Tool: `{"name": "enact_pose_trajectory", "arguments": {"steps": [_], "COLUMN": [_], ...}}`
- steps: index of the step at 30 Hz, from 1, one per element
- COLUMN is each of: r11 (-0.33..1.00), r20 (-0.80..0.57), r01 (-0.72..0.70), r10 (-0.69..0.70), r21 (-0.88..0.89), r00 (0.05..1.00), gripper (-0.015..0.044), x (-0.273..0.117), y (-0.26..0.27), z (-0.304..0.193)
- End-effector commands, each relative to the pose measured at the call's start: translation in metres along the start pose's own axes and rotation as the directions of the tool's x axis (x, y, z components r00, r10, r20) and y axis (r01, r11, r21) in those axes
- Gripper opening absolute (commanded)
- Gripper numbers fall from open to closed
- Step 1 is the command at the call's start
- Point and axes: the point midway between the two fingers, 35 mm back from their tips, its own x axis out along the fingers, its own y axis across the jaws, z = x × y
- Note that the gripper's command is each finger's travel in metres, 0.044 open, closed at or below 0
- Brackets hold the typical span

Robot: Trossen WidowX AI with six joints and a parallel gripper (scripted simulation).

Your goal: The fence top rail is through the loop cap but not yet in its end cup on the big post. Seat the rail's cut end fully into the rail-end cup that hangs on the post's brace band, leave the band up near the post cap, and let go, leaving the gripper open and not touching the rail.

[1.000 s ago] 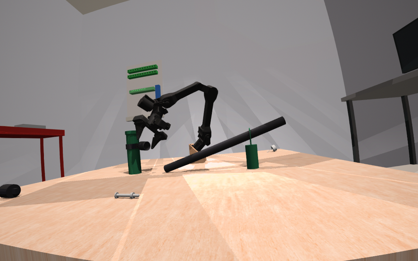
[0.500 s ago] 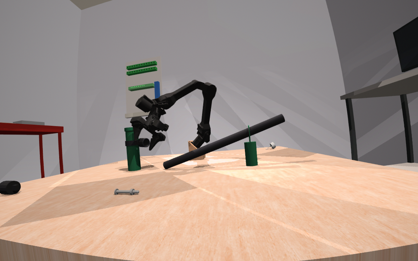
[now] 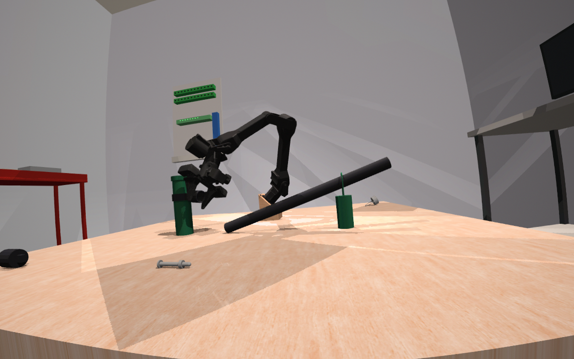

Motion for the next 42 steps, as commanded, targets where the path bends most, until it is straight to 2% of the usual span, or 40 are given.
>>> {"name": "enact_pose_trajectory", "arguments": {"steps": [1, 4, 7, 10, 42], "r11": [1.0, 1.0, 1.0, 1.0, 0.985], "r20": [0.005, 0.005, 0.005, 0.013, 0.107], "r01": [0.001, 0.001, 0.001, 0.001, 0.011], "r10": [-0.001, -0.001, -0.001, -0.001, 0.008], "r21": [0.006, 0.006, 0.006, -0.008, -0.173], "r00": [1.0, 1.0, 1.0, 1.0, 0.994], "gripper": [0.0177, 0.0099, 0.0079, 0.0, 0.0], "x": [0.001, 0.001, 0.001, 0.0, -0.009], "y": [0.0, 0.0, 0.0, 0.001, 0.017], "z": [0.001, 0.001, 0.001, 0.001, -0.002]}}
